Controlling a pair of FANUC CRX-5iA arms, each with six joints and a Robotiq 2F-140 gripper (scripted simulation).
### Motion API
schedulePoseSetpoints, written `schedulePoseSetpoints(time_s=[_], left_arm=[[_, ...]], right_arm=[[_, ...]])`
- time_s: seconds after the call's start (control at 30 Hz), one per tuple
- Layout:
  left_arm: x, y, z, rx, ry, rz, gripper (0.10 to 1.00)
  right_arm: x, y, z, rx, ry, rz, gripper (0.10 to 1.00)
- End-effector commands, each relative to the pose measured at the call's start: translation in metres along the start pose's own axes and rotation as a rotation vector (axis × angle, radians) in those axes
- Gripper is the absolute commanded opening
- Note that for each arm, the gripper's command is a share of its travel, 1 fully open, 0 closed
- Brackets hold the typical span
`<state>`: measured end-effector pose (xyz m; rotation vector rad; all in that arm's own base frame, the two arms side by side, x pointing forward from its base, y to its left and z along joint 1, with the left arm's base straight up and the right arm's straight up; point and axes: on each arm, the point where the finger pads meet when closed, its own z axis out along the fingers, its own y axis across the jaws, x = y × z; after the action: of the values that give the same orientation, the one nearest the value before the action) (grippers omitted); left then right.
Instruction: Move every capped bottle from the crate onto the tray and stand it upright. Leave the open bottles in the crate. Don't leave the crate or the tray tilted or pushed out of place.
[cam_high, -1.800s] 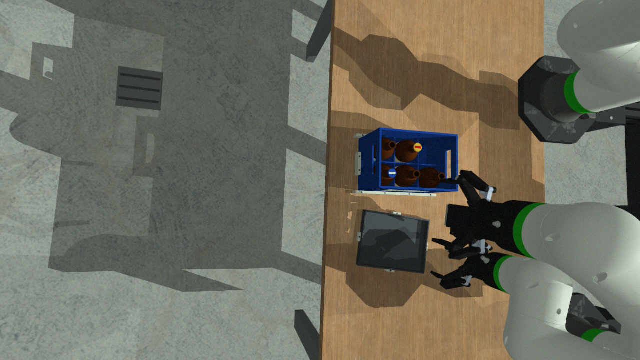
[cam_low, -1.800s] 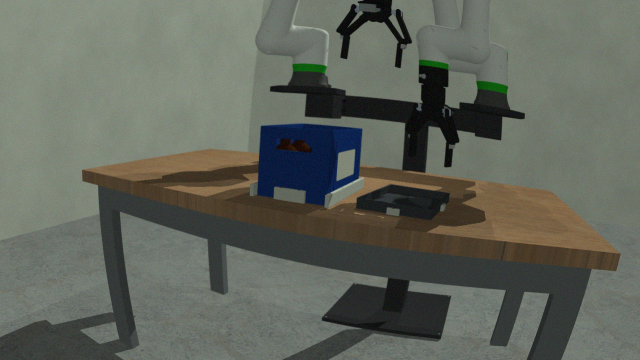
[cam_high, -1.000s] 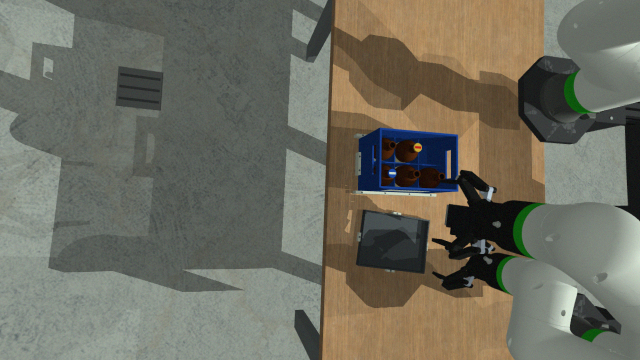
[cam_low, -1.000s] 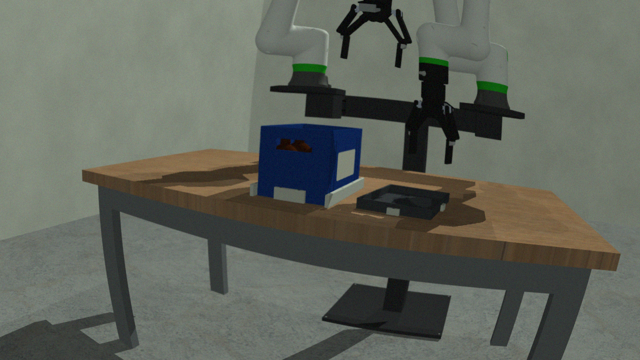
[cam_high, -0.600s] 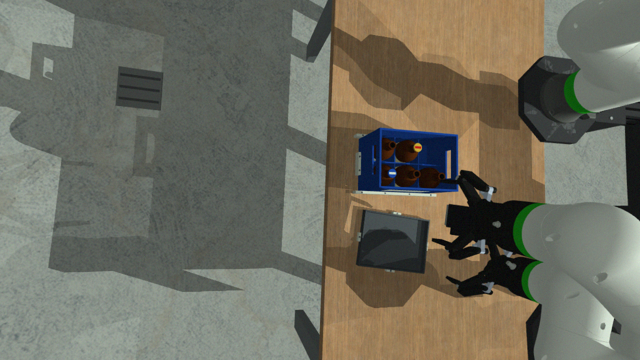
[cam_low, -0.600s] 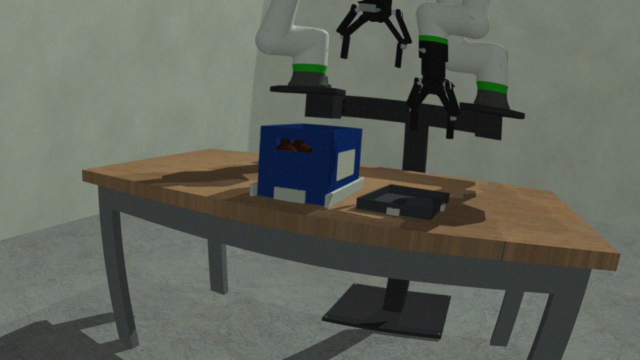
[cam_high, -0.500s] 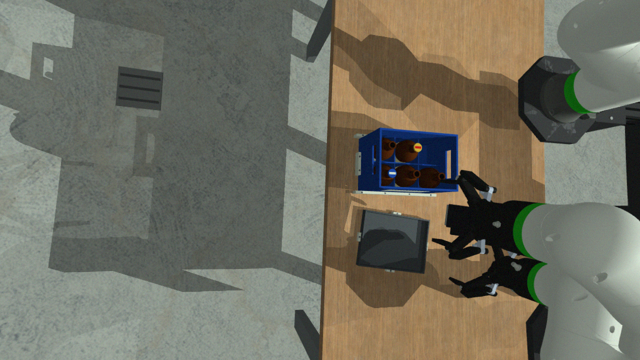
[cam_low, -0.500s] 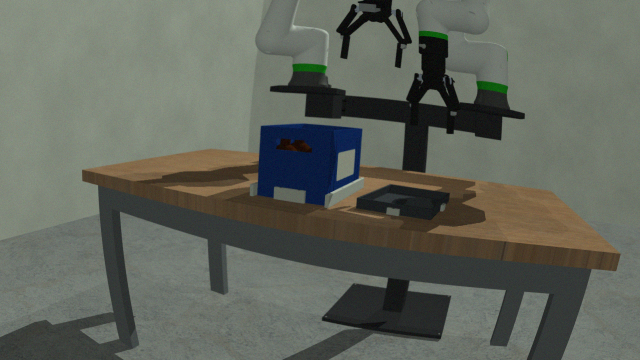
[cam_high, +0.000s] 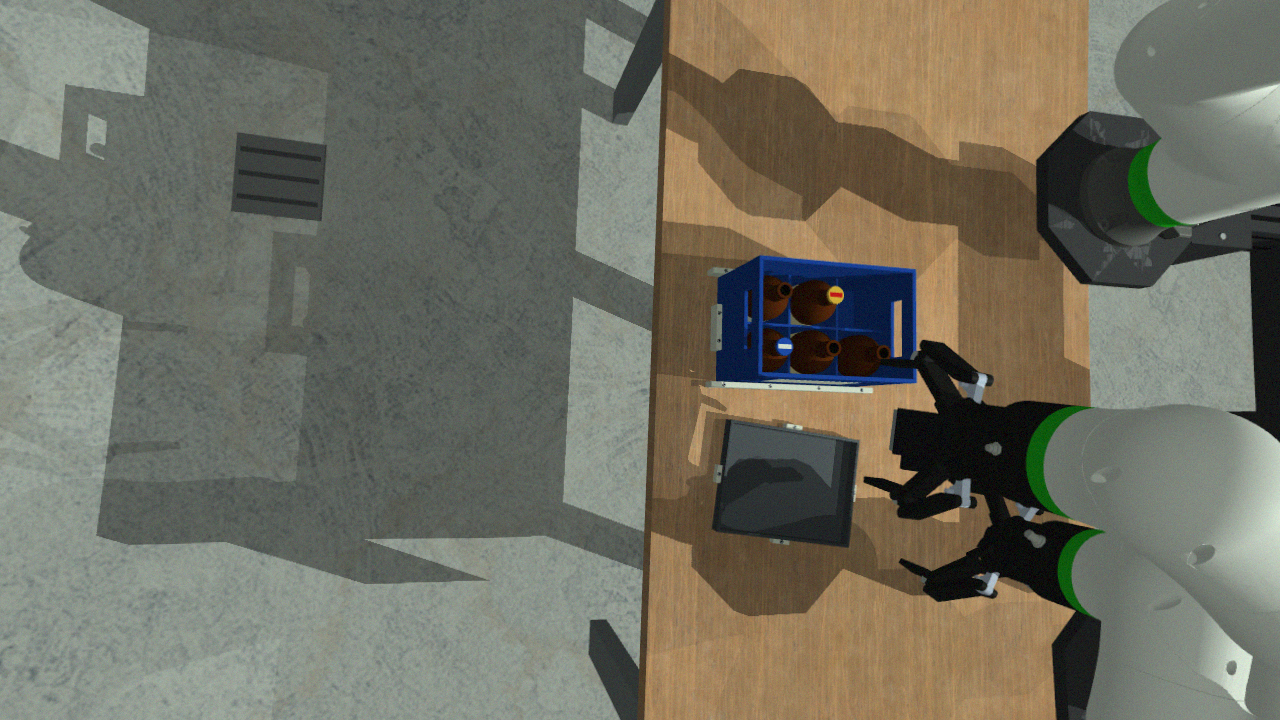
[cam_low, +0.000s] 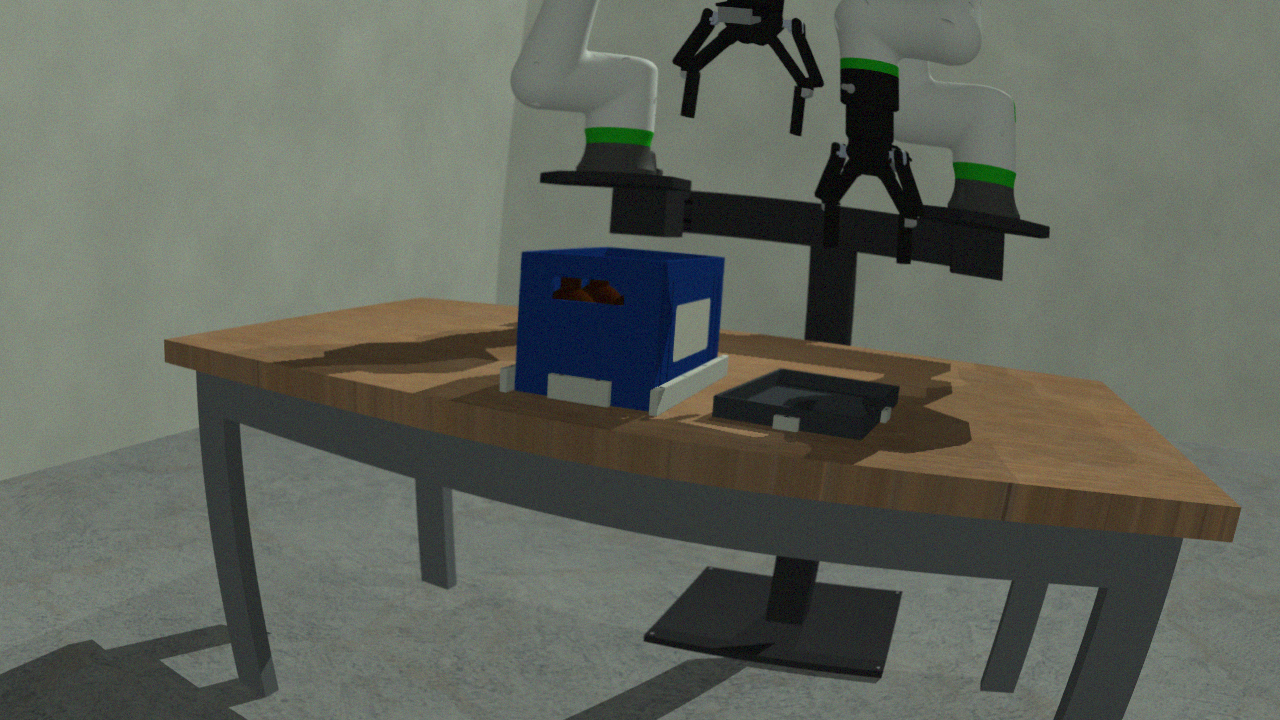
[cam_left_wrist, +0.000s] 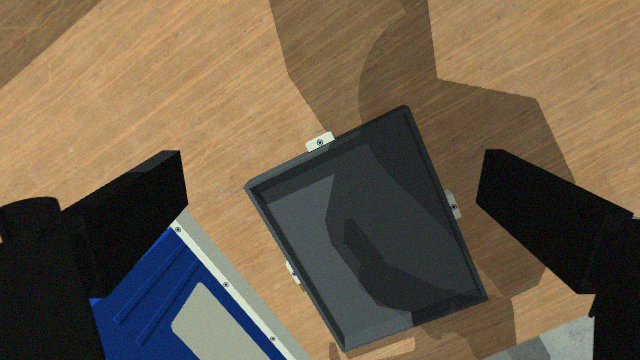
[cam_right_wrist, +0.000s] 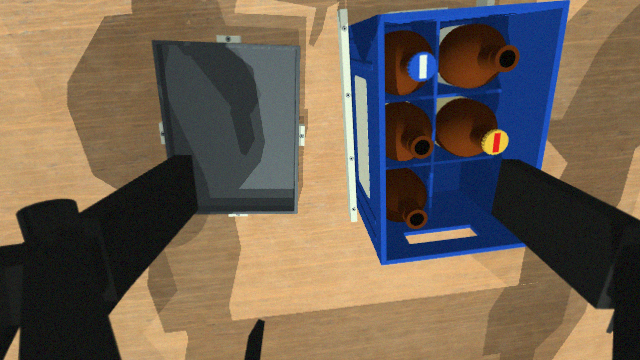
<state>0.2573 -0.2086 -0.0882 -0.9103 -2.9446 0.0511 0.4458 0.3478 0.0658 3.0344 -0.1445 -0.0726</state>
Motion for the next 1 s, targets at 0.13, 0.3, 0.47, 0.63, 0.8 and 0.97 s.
schedulePoseSetpoints(time_s=[0.13,0.3,0.47,0.63,0.8,0.97], left_arm=[[-0.001,0.015,-0.004,0.001,-0.005,-0.042,1.000],[0.000,0.035,-0.009,0.002,-0.010,-0.099,1.000],[0.002,0.050,-0.012,0.003,-0.013,-0.144,1.000],[0.007,0.082,-0.019,0.004,-0.020,-0.234,1.000],[0.018,0.118,-0.028,0.004,-0.029,-0.344,1.000],[0.032,0.149,-0.035,0.005,-0.035,-0.442,1.000]], right_arm=[[0.000,0.000,-0.001,0.001,0.001,0.000,1.000],[0.000,0.000,-0.001,0.001,0.001,0.000,1.000],[0.000,0.000,-0.001,0.001,0.001,0.000,1.000],[0.000,0.000,-0.001,0.001,0.001,0.000,1.000],[0.000,0.000,-0.001,0.001,0.001,0.000,1.000],[0.000,0.000,-0.001,0.001,0.001,0.000,1.000]])
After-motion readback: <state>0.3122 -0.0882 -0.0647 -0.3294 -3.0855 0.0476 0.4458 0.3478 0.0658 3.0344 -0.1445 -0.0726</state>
